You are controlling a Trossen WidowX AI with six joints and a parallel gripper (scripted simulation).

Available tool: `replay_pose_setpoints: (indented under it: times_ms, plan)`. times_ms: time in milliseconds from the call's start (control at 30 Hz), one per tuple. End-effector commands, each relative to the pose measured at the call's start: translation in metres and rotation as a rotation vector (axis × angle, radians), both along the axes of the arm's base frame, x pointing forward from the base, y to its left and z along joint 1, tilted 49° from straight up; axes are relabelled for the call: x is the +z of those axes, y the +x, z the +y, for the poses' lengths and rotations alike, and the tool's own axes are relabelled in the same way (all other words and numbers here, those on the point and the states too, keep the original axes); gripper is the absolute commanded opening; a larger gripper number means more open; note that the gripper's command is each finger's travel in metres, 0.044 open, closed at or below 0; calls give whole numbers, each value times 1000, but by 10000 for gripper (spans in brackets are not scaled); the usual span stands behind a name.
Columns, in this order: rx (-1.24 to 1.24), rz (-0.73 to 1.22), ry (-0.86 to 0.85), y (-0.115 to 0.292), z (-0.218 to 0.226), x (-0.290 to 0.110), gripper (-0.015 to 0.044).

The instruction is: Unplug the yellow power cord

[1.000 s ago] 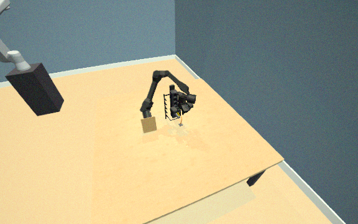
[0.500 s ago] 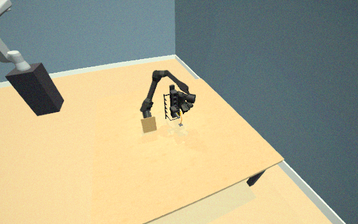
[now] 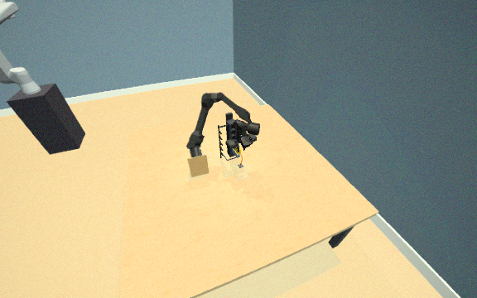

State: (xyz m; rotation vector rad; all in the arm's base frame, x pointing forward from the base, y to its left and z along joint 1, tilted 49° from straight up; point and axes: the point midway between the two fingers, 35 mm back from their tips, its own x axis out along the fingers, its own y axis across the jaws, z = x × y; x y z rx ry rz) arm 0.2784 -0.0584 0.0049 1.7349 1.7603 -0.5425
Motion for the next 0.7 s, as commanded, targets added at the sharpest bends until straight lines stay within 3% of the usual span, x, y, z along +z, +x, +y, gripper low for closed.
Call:
replay_pose_setpoints:
  times_ms: [0, 667]
  plan:
    - [-5, 5, 7, -3, 6, 6, 160]
    - [-5, 6, 9, -8, 22, 23, 160]
